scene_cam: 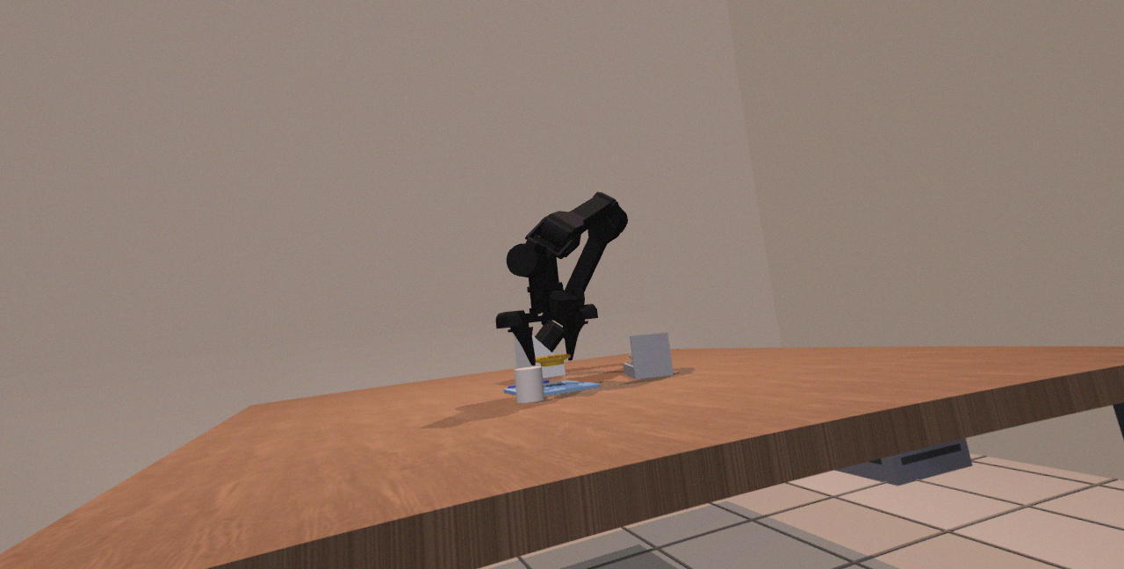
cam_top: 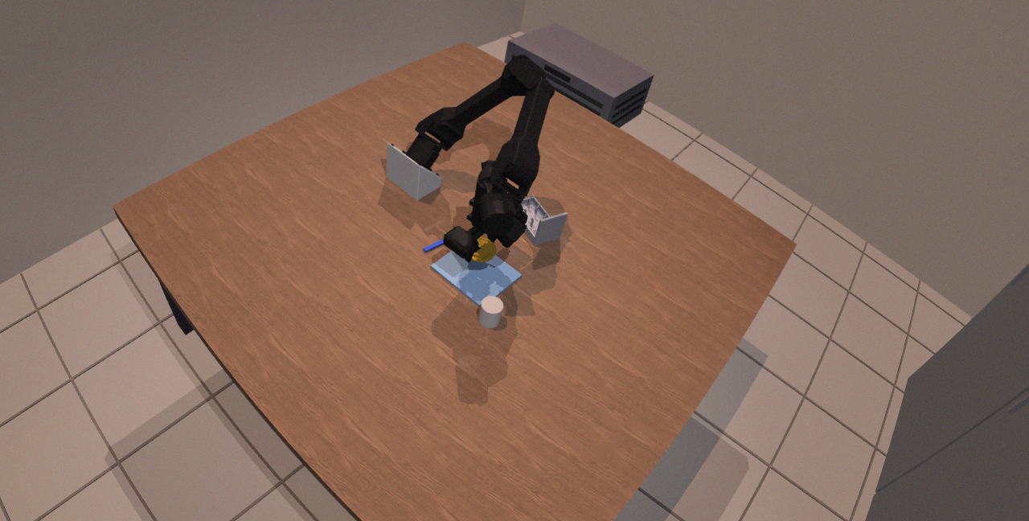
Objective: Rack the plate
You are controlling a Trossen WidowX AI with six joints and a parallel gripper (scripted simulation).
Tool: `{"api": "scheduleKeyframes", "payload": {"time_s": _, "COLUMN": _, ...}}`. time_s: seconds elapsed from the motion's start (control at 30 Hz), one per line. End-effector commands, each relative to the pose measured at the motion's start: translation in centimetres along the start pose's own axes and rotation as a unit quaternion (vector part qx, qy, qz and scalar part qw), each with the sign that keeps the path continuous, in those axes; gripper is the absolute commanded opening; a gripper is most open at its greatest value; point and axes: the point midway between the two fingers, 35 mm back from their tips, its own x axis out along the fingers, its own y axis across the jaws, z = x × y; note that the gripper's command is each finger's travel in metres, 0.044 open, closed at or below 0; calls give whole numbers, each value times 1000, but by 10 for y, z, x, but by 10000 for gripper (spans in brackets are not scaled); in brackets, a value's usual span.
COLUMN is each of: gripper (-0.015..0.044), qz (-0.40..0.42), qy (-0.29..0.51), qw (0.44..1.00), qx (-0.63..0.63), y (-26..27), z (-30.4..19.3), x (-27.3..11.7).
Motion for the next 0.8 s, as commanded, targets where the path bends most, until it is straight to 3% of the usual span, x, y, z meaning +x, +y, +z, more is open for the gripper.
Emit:
{"api": "scheduleKeyframes", "payload": {"time_s": 0.0, "gripper": 0, "qz": -6, "qy": -1, "qw": 1000, "qx": -6, "y": 0, "z": 2, "x": -25}}
{"api": "scheduleKeyframes", "payload": {"time_s": 0.3, "gripper": 0, "qz": -5, "qy": -1, "qw": 1000, "qx": -6, "y": 0, "z": 0, "x": -68}}
{"api": "scheduleKeyframes", "payload": {"time_s": 0.5, "gripper": 0, "qz": -4, "qy": -1, "qw": 1000, "qx": -3, "y": 0, "z": 0, "x": -74}}
{"api": "scheduleKeyframes", "payload": {"time_s": 0.77, "gripper": 0, "qz": -7, "qy": -2, "qw": 993, "qx": 121, "y": 36, "z": 0, "x": -80}}
